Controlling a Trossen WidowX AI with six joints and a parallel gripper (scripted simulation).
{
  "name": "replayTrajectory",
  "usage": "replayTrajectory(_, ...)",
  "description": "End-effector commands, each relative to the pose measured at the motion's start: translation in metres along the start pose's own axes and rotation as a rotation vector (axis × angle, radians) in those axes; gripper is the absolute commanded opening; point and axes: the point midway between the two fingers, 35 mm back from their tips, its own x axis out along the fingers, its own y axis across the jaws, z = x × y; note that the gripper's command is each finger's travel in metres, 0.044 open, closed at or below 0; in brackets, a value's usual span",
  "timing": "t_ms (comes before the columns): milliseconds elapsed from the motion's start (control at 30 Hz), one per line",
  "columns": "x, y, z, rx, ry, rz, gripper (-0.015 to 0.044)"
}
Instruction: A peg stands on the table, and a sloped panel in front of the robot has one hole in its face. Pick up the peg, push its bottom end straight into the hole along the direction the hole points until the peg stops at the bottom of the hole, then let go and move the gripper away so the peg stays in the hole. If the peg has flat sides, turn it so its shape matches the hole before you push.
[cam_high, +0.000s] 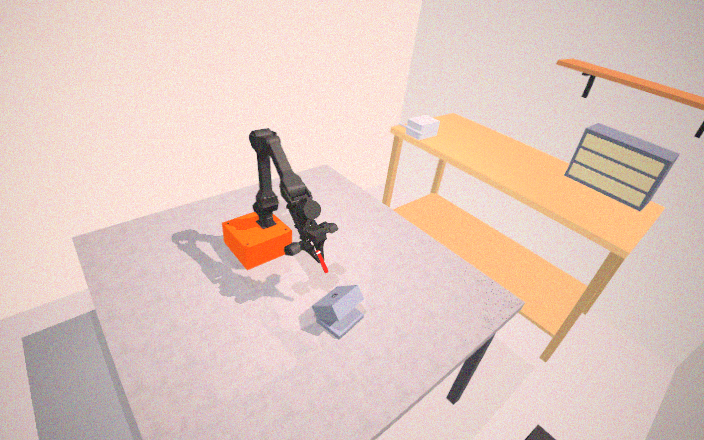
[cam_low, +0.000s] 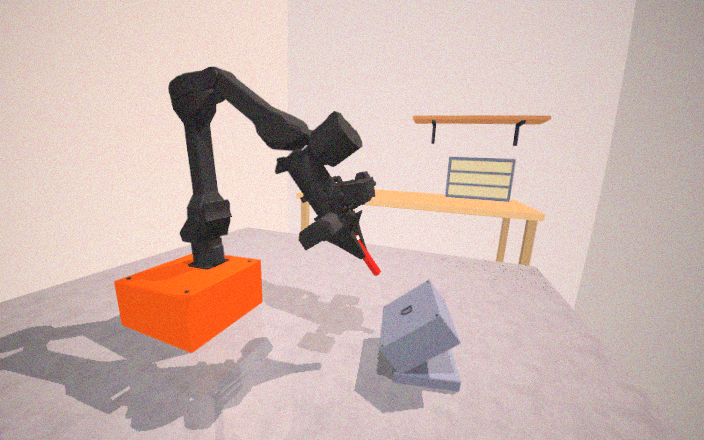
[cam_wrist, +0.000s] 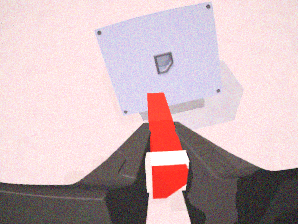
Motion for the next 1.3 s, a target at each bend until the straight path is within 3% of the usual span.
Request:
replayTrajectory(0, 0.002, 0.000, 0.001, -0.021, -0.009, 0.005, 0.0000)
replayTrajectory(1267, 0.048, -0.014, 0.010, -0.206, -0.063, -0.014, 0.0000)
